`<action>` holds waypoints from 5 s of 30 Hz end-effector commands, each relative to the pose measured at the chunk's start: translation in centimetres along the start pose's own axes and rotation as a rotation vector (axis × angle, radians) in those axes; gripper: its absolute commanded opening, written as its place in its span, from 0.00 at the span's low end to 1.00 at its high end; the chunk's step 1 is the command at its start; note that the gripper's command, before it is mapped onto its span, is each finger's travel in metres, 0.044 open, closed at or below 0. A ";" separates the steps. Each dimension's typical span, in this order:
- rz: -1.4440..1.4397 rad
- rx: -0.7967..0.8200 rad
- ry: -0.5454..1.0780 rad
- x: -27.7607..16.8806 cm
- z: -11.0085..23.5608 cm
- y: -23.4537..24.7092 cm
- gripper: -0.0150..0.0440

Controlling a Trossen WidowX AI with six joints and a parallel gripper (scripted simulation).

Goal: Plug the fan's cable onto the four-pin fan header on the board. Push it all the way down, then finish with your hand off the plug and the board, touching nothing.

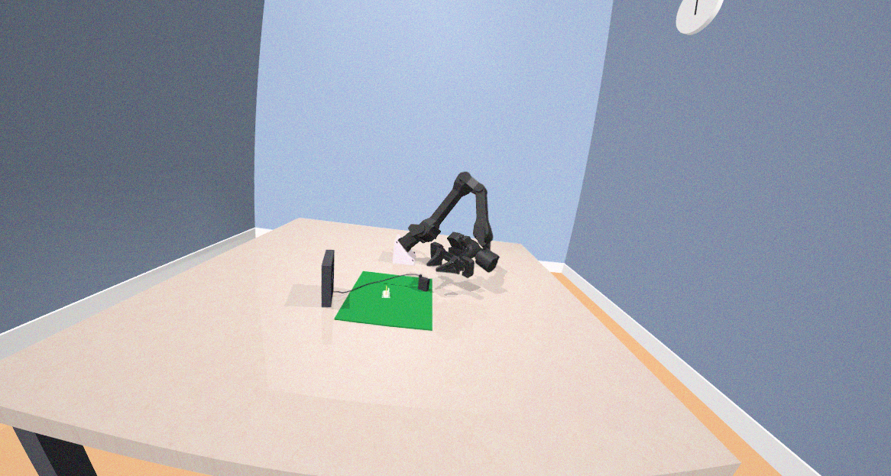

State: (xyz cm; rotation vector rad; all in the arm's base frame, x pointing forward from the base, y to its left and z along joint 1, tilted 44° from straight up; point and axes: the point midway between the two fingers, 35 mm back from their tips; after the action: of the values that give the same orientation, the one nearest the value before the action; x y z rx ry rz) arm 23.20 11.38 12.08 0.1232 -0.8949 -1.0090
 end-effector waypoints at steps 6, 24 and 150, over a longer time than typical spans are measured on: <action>-0.007 0.007 -0.001 1.2 1.9 -0.1 0.60; 0.202 -0.269 0.281 0.2 -0.7 -2.4 0.60; 1.633 1.304 0.887 2.1 -4.5 -0.1 1.00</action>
State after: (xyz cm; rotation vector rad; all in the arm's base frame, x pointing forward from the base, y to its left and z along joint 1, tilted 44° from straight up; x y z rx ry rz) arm 27.00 7.99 10.70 0.7013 -0.3942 1.2036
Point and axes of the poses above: the point midway between the two fingers, 35 mm back from their tips, its own z axis back along the fingers, its own y axis across the jaws, x = y × z, and after that the axes turned 2 degrees about -z, right-handed
